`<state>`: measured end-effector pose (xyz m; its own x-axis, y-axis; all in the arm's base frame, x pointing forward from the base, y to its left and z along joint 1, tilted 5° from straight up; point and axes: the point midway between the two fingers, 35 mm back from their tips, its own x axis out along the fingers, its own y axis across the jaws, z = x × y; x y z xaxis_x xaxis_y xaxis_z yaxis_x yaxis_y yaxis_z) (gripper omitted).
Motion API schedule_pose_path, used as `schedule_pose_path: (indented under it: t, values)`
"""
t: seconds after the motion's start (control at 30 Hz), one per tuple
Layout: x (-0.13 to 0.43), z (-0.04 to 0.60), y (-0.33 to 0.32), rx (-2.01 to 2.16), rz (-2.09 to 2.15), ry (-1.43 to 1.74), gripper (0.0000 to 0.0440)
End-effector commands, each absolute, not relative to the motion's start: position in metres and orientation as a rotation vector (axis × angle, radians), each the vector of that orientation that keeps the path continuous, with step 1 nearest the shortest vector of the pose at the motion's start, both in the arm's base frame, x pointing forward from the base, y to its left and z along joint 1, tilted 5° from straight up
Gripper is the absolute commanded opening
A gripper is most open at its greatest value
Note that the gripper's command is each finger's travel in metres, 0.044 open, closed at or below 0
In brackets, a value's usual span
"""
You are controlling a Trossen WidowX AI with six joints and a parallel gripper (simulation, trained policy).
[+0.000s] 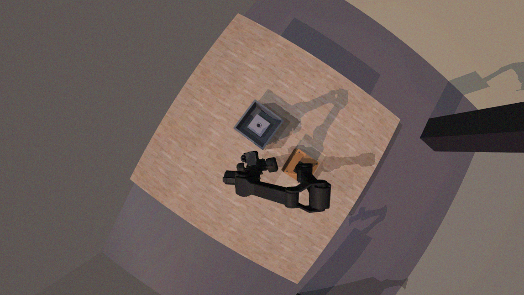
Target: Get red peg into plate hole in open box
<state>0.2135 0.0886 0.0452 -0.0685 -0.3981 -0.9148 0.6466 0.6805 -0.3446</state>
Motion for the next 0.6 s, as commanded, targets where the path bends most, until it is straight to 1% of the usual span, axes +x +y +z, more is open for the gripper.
schedule_pose_path:
  t: [0.0,0.57]
  values:
    - [0.227,0.057,0.079,0.258,-0.902,1.358,0.0]
    - [0.28,0.072,0.018,0.41,-1.013,1.262,0.0]
